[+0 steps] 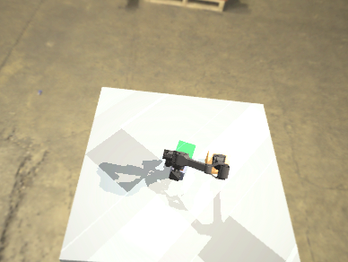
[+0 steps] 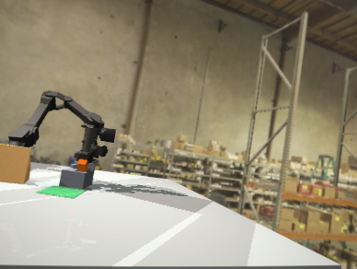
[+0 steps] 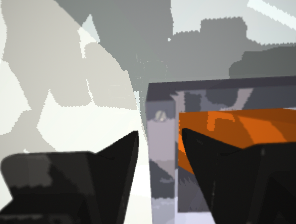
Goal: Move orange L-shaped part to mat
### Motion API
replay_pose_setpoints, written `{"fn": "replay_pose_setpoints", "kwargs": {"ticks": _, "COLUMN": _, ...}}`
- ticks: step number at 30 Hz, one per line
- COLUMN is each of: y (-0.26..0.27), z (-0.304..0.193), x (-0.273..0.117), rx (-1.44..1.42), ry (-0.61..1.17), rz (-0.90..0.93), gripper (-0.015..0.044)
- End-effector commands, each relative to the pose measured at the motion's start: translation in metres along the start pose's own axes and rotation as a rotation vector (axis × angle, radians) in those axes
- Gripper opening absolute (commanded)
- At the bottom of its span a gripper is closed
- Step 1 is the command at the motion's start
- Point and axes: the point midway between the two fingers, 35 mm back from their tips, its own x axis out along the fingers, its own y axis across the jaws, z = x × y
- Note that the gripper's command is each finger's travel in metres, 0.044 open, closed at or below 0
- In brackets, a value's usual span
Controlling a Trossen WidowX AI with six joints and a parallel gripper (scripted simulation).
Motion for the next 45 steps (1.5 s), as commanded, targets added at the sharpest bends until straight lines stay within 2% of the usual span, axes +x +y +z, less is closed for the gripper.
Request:
{"fn": "replay_pose_setpoints", "kwargs": {"ticks": 1, "y": -0.001, "z": -0.001, "x": 0.002, "rx": 0.008, "ry": 0.002, "rz": -0.001, "gripper": 0.018}}
{"fn": "replay_pose_setpoints", "kwargs": {"ticks": 22, "y": 0.01, "z": 0.0, "x": -0.014, "rx": 0.008, "ry": 0.002, "rz": -0.002, "gripper": 0.018}}
{"fn": "replay_pose_setpoints", "kwargs": {"ticks": 26, "y": 0.005, "z": 0.004, "x": -0.045, "rx": 0.009, "ry": -0.002, "rz": -0.011, "gripper": 0.018}}
{"fn": "replay_pose_setpoints", "kwargs": {"ticks": 30, "y": -0.001, "z": 0.002, "x": -0.097, "rx": 0.01, "ry": 0.001, "rz": -0.009, "gripper": 0.018}}
{"fn": "replay_pose_setpoints", "kwargs": {"ticks": 32, "y": -0.002, "z": 0.0, "x": -0.107, "rx": 0.01, "ry": 0.003, "rz": -0.006, "gripper": 0.018}}
{"fn": "replay_pose_setpoints", "kwargs": {"ticks": 45, "y": -0.001, "z": 0.001, "x": -0.104, "rx": 0.011, "ry": -0.008, "rz": -0.004, "gripper": 0.018}}
